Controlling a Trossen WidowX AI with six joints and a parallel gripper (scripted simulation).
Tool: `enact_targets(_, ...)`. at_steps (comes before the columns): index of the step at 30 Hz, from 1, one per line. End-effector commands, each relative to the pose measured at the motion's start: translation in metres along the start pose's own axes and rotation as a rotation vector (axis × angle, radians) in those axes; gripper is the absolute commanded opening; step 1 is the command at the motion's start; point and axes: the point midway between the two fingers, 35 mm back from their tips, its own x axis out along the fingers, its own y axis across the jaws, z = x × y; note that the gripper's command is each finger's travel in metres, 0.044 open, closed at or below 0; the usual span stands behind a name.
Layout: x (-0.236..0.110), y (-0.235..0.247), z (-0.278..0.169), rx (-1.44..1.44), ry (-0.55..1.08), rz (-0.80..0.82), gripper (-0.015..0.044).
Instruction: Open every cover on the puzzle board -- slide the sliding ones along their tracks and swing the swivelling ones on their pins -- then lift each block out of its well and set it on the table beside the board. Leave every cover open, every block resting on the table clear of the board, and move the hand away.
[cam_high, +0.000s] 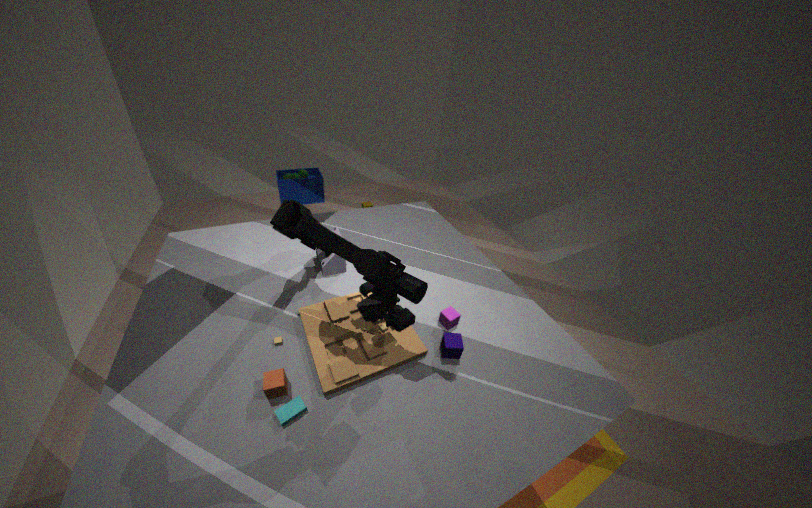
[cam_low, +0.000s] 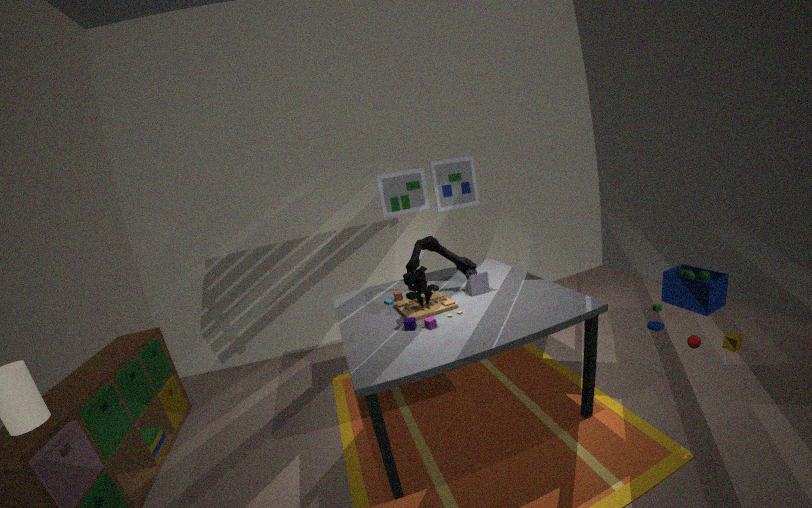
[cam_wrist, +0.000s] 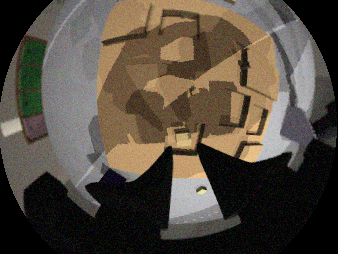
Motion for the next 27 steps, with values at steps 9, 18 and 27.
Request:
enact_targets(9,0.013,-0.002,0.001,-0.006,-0.004,-0.006,0.0144)
enact_targets(18,0.015,-0.002,0.001,-0.006,-0.004,-0.006,0.0144)
enact_targets(27,0.022,-0.002,0.001,-0.006,-0.005,-0.006,0.0144)
